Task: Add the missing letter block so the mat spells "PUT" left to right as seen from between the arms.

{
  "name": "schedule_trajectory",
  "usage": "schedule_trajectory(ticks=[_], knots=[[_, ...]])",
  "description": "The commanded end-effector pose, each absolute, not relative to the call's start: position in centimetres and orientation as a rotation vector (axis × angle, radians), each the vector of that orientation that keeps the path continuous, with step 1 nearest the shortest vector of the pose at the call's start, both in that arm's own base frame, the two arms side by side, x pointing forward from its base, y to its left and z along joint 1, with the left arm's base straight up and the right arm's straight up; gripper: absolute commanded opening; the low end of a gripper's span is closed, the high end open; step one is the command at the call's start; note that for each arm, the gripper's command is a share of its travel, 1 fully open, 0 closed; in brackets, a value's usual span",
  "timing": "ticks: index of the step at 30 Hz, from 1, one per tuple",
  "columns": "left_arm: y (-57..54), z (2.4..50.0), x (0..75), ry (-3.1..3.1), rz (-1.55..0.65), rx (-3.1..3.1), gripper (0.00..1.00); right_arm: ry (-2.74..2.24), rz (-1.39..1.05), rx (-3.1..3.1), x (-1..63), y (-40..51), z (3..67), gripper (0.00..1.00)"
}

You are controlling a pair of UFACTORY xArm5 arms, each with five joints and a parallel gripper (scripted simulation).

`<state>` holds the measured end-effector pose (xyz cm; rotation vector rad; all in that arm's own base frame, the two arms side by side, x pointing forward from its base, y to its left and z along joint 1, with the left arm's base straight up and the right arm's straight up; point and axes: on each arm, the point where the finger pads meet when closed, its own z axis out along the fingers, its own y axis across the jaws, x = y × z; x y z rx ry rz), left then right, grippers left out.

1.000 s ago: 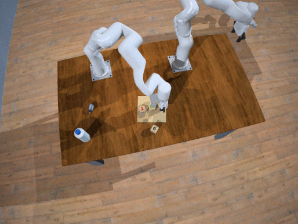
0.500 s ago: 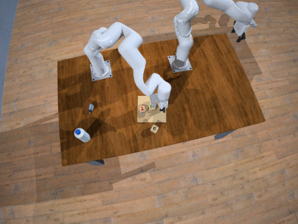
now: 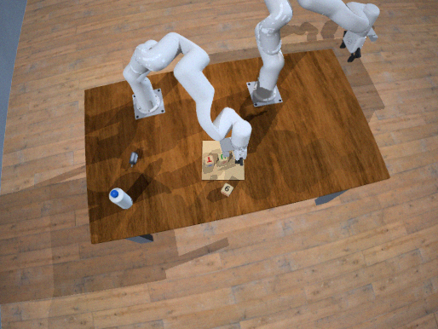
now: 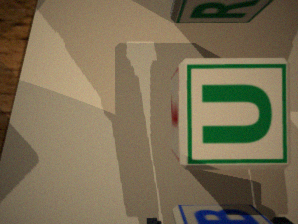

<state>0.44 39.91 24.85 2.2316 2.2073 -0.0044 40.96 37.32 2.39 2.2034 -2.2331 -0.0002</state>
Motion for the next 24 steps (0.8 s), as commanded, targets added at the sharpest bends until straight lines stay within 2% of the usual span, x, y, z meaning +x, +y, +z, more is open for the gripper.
schedule_trajectory(ticks=[1,24], knots=[[40.0,25.0,0.4,2.209,0.000,2.234,1.00,-2.236,0.000,2.207,41.1,37.4,2.8,0.62],[40.0,25.0,0.4,2.209,0.000,2.234,1.00,-2.236,0.000,2.207,41.1,37.4,10.8,0.62]])
